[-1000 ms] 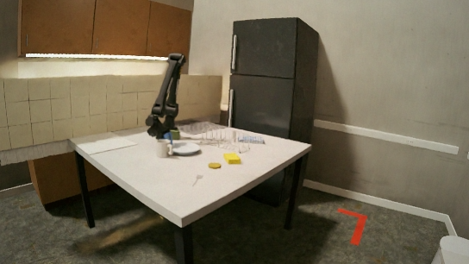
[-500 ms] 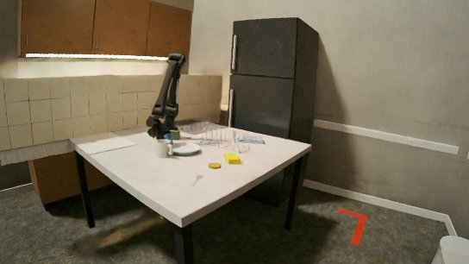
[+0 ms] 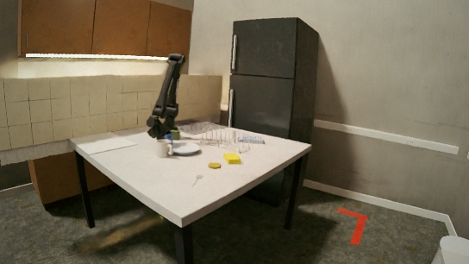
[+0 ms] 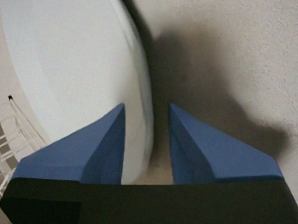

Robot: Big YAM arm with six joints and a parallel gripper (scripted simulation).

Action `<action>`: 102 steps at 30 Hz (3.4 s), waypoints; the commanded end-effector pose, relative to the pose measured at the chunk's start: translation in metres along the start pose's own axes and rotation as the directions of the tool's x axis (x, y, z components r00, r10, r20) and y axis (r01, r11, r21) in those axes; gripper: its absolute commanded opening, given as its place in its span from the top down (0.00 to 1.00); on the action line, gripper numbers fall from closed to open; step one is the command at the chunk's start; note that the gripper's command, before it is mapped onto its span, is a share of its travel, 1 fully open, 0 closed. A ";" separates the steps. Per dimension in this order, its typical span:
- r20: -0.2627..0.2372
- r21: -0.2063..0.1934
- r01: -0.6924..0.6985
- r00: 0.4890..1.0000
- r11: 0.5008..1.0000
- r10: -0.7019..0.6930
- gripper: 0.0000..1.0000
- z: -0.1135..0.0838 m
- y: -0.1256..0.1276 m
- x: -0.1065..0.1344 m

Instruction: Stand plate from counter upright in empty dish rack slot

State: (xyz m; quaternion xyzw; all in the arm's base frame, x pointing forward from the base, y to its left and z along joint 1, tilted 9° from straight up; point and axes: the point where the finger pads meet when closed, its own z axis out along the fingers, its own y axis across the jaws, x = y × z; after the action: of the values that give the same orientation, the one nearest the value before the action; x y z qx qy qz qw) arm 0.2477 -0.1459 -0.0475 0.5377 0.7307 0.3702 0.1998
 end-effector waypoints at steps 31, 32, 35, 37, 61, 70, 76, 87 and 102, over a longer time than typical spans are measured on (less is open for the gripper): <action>-0.003 0.003 -0.002 1.000 1.000 0.002 0.74 0.005 -0.003 0.004; -0.003 0.003 -0.002 1.000 1.000 0.002 0.74 0.005 -0.003 0.004; -0.003 0.003 -0.002 1.000 1.000 0.002 0.74 0.005 -0.003 0.004; -0.003 0.003 -0.002 1.000 1.000 0.002 0.74 0.005 -0.003 0.004; -0.002 0.003 0.000 1.000 1.000 0.000 1.00 0.005 -0.002 0.004; -0.002 0.003 0.000 1.000 1.000 0.000 1.00 0.005 -0.002 0.004; -0.002 0.003 0.000 1.000 1.000 0.000 1.00 0.005 -0.002 0.004; -0.002 0.003 0.000 1.000 1.000 0.000 1.00 0.005 -0.002 0.004; -0.002 0.003 0.000 1.000 1.000 0.000 1.00 0.005 -0.003 0.004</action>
State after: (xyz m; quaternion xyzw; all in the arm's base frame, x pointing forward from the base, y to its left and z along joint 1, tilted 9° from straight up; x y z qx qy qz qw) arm 0.2489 -0.1462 -0.0479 0.5373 0.7305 0.3700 0.2021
